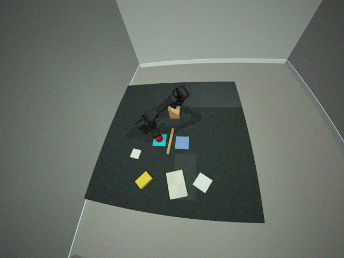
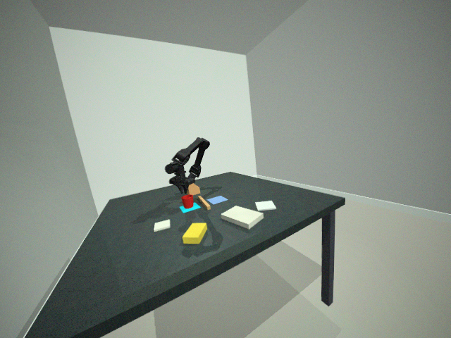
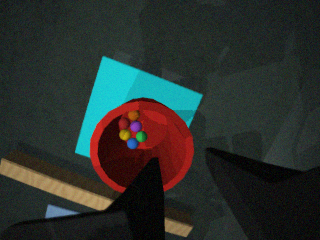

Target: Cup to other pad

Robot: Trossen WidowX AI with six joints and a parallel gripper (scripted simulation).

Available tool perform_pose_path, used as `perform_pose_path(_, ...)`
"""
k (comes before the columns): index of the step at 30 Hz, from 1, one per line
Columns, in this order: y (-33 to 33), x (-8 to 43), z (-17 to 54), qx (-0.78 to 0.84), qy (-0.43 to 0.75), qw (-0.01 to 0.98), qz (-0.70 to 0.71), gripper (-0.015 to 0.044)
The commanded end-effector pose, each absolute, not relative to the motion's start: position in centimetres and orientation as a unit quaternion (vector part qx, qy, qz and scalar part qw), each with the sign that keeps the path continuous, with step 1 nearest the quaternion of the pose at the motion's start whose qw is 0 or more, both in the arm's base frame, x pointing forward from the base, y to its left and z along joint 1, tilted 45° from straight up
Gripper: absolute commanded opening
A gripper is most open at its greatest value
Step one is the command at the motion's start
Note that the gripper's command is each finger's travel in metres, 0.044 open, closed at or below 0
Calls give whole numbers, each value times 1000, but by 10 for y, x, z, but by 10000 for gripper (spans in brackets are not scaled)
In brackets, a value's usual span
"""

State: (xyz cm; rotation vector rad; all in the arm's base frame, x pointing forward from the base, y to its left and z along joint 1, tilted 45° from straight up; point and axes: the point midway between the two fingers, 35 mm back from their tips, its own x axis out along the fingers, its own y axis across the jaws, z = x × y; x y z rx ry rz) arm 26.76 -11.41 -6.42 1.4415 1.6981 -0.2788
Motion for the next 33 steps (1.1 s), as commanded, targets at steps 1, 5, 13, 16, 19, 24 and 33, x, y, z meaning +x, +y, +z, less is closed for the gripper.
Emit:
perform_pose_path(1, -113, 267, -65, 579, 682, 433, -112, 207)
perform_pose_path(5, -113, 267, -65, 579, 682, 433, -112, 312)
perform_pose_path(13, -126, 268, -52, 578, 682, 434, -112, 440)
perform_pose_path(16, -135, 267, -43, 577, 682, 434, -113, 440)
perform_pose_path(19, -144, 267, -34, 577, 682, 435, -113, 440)
perform_pose_path(24, -156, 266, -20, 577, 682, 435, -113, 440)
perform_pose_path(33, -155, 266, -22, 579, 681, 435, -113, 440)
